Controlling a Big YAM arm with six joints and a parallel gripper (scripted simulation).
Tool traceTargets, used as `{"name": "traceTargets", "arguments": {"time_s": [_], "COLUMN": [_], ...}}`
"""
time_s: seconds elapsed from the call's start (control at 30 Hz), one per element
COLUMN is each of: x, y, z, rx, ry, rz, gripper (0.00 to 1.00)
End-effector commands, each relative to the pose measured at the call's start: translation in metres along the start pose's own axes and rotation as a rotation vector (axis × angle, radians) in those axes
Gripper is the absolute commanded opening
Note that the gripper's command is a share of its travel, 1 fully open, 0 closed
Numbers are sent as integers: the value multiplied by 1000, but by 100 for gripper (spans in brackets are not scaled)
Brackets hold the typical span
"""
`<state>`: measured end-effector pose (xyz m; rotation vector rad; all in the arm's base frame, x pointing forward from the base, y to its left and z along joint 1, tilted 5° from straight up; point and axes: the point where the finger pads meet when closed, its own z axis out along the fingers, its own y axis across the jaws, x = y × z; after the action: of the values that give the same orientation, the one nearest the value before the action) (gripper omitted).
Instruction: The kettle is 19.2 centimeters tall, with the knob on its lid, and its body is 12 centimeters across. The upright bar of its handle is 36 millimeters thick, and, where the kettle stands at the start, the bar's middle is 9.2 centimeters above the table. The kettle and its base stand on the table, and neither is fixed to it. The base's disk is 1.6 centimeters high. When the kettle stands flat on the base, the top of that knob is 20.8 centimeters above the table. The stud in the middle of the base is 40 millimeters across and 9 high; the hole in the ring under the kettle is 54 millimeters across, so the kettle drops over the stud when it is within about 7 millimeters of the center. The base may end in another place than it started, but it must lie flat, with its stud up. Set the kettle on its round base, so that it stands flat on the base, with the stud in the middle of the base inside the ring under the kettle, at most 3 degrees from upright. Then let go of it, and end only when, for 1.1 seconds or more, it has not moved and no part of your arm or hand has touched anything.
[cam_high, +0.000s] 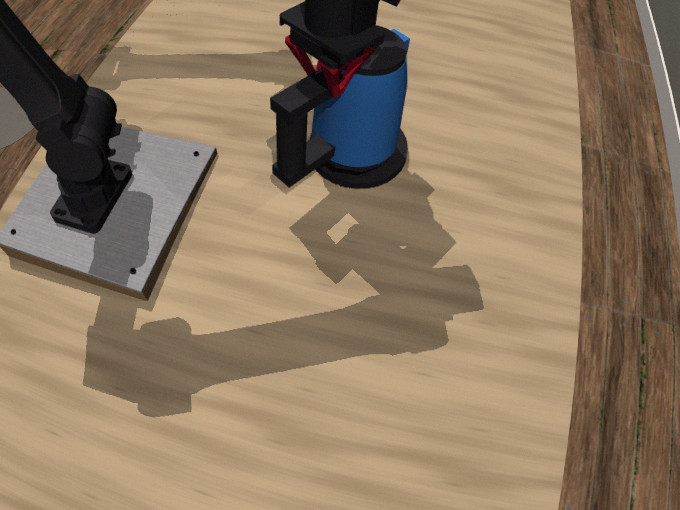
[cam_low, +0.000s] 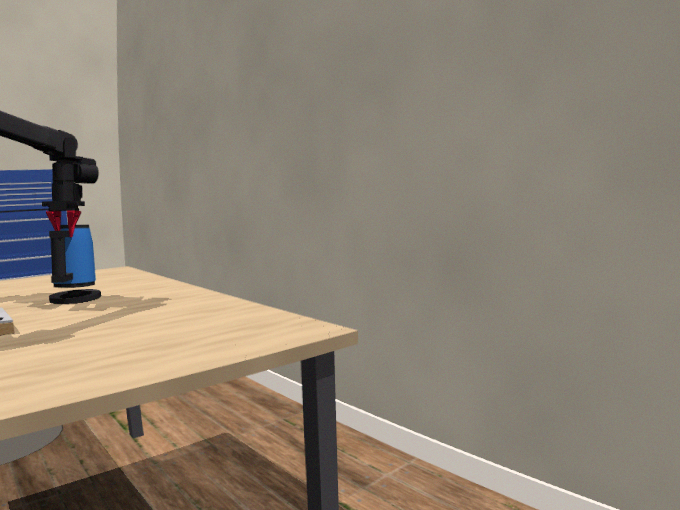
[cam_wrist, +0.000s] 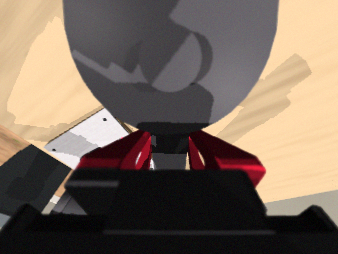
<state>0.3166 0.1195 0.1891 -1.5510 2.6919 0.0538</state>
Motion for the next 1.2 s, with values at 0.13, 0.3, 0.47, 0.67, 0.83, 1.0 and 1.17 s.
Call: {"name": "traceTargets", "arguments": {"time_s": [0.13, 0.3, 0.47, 0.67, 0.83, 1.0, 1.17], "x": [-27, -28, -28, -28, -28, -28, -28], "y": [-11, -9, -10, -10, -10, -10, -10], "z": [-45, -45, -46, -46, -46, -46, -46], "rx": [86, 85, 86, 86, 86, 86, 86], "ry": [-108, -109, -108, -109, -109, -109, -109], "rz": [3, 1, 2, 2, 2, 2, 2], "gripper": [0, 0, 0, 0, 0, 0, 0]}}
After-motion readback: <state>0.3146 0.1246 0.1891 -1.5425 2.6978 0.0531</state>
